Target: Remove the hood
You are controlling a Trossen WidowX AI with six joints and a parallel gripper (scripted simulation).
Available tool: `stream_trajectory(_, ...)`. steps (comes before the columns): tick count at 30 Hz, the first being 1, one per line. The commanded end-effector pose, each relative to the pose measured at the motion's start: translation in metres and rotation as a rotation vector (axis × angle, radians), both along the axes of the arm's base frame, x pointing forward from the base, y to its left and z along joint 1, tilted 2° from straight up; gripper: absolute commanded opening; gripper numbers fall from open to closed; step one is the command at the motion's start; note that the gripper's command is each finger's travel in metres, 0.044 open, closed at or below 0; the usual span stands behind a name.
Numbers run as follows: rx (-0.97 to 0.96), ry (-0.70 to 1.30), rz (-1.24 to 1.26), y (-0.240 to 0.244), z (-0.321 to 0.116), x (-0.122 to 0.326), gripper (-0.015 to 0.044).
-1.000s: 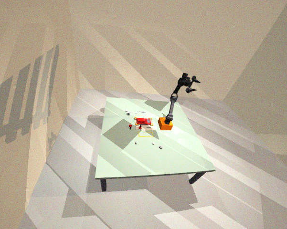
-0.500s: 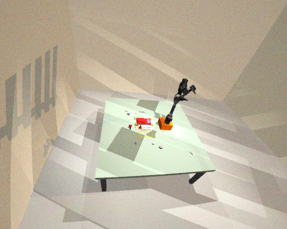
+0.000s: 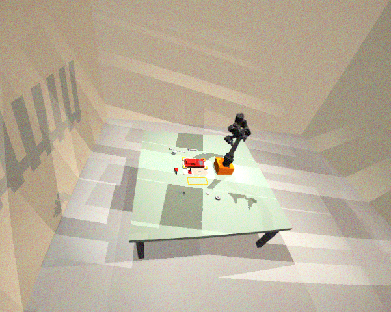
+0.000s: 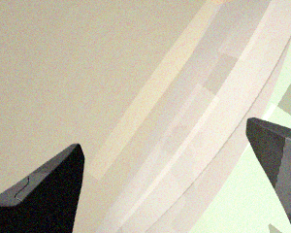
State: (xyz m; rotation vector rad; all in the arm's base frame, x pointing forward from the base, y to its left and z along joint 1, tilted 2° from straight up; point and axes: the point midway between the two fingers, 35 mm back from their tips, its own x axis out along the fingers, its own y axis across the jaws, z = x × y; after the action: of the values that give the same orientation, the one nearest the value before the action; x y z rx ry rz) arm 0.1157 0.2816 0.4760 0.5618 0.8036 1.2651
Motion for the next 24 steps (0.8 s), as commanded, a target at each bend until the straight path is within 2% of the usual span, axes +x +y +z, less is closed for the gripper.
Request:
stream_trajectory(1, -0.111, -0.013, -0.122, 0.005, -0.036, 0.050, 0.0440)
stream_trajectory(6, -0.250, -0.020, -0.253, -0.003, -0.081, 0.108, 0.0440)
stream_trajectory(14, -0.479, 0.008, -0.439, -0.042, -0.152, 0.180, 0.0440)
stream_trajectory(24, -0.749, 0.075, -0.588, -0.121, -0.235, 0.245, 0.0440)
